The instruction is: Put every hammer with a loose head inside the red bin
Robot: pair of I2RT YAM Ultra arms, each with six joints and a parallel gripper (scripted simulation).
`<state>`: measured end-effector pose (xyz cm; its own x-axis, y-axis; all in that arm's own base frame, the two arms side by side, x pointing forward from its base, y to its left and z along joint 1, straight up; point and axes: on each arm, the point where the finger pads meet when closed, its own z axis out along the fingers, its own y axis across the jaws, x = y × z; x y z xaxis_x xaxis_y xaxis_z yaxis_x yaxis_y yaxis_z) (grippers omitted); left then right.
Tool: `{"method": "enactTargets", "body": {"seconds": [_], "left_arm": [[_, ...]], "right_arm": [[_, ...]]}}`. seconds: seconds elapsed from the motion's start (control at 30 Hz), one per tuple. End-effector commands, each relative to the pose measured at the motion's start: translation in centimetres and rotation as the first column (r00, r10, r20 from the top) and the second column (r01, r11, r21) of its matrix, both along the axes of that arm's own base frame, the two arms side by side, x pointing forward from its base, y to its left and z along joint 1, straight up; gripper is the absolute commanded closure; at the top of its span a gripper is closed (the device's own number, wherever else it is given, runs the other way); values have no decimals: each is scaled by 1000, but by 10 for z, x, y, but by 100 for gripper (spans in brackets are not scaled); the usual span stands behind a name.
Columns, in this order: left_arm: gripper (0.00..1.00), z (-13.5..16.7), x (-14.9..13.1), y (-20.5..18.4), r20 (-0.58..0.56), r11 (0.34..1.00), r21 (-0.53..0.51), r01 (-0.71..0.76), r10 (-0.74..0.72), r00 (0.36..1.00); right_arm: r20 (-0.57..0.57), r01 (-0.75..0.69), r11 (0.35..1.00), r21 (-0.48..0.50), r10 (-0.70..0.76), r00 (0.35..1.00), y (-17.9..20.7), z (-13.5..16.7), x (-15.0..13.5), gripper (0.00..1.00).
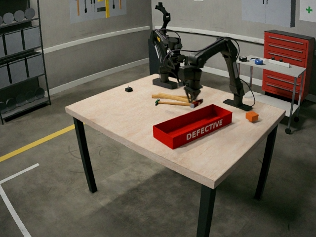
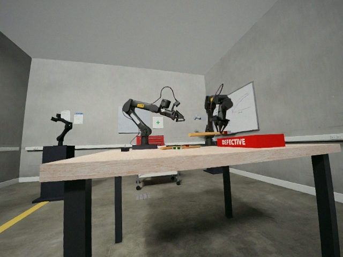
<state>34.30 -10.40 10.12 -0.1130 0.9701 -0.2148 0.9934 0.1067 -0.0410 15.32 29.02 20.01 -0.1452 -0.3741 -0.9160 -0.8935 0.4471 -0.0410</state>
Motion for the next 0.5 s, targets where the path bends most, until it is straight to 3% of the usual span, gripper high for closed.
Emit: {"method": "enactTargets", "body": {"seconds": [0.0, 0.3, 0.47], "left_arm": [[86, 24, -17, 38, 55, 999, -31, 25, -24, 998], [86, 19, -53, 108, 41, 1000, -20, -18, 19, 999], [86, 21, -55, 123, 21, 998, 11, -62, 62, 998]], "right_arm": [[17, -5, 999, 34, 4, 1000, 4, 11, 0, 0], [17, -5, 999, 34, 4, 1000, 4, 11, 0, 0], [17, -5, 999, 34, 4, 1000, 4, 11, 0, 0]]}}
